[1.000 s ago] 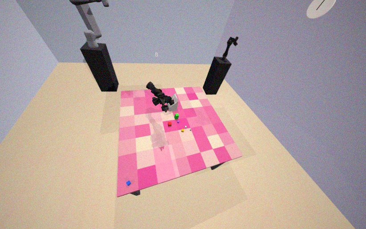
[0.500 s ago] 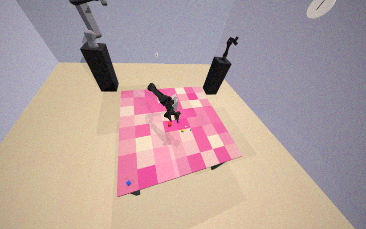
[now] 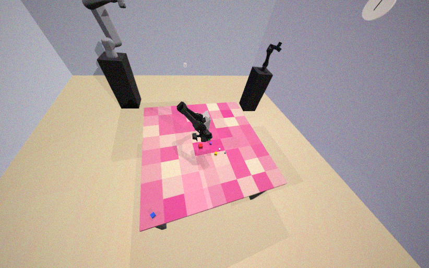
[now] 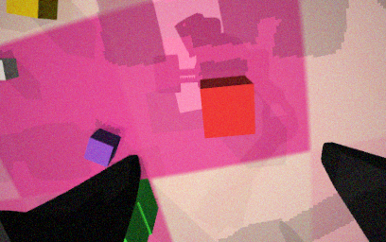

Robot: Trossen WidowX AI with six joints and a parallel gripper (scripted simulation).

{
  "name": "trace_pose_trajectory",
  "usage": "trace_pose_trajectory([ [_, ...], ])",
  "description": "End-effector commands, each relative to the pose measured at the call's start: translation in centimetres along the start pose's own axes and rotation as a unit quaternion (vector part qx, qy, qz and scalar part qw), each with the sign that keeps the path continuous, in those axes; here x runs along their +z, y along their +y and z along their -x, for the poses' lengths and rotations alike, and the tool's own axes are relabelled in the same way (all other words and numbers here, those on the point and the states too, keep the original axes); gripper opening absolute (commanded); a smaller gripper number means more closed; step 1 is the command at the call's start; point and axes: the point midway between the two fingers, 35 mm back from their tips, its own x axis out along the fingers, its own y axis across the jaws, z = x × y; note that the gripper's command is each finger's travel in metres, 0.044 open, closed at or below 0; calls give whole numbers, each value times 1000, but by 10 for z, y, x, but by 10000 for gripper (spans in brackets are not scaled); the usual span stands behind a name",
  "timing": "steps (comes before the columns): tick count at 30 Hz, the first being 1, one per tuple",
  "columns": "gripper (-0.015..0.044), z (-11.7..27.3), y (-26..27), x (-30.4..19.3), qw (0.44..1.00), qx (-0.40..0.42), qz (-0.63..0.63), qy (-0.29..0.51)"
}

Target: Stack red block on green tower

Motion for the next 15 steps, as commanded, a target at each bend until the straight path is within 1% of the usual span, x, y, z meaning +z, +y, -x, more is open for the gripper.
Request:
trace_pose_trajectory([
  [1,440,0,-3,-2,1000,-12,20,9],
  [6,440,-4,-3,-1,1000,-12,20,9],
  [13,440,-49,-6,0,1000,-13,20,9],
  [15,440,-54,-8,0,1000,-13,20,9],
])
